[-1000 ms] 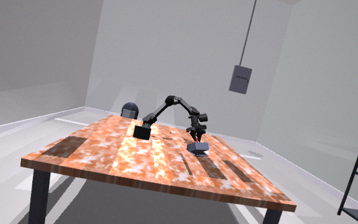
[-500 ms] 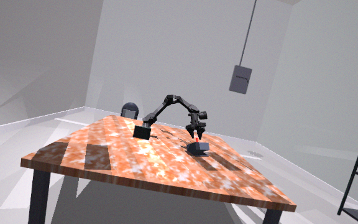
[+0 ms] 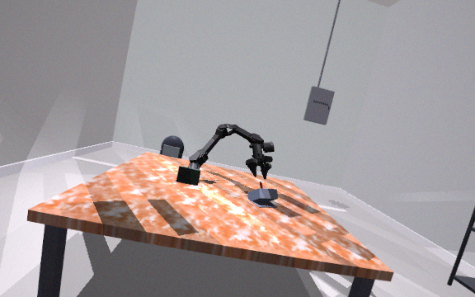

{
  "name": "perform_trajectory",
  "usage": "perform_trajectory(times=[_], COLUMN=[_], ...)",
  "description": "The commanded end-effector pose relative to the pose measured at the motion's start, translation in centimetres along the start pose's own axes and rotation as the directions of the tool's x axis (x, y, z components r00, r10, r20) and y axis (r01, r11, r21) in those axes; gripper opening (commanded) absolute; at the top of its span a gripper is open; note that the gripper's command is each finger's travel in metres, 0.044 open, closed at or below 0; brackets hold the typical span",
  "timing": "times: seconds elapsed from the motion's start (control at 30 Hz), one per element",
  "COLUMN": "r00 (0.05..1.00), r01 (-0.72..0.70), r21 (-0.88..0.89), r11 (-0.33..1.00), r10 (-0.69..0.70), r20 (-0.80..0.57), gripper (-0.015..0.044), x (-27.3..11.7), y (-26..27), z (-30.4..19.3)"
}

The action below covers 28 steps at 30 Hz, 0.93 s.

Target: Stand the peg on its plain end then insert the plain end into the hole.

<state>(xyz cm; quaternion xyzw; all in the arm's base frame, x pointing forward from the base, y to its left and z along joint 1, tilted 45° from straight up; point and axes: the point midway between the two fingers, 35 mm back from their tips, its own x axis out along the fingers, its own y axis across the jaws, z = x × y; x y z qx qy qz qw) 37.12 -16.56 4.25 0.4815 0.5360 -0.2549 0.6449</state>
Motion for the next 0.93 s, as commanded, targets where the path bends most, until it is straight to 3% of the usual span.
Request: perform_trajectory(times=[0.0, 0.53, 0.9], r00=[1.000, 1.000, 1.000], r01=[-0.008, -0.004, -0.004], r21=[-0.005, -0.002, -0.002], r11=[1.000, 1.000, 1.000], r10=[0.008, 0.004, 0.004], r20=[0.009, 0.007, 0.007], gripper=[0.0440, 0.0440, 0.0440], x=[-1.4, -4.5, -4.6], y=[0.2, -0.3, -0.3], z=[0.2, -0.1, -0.1])
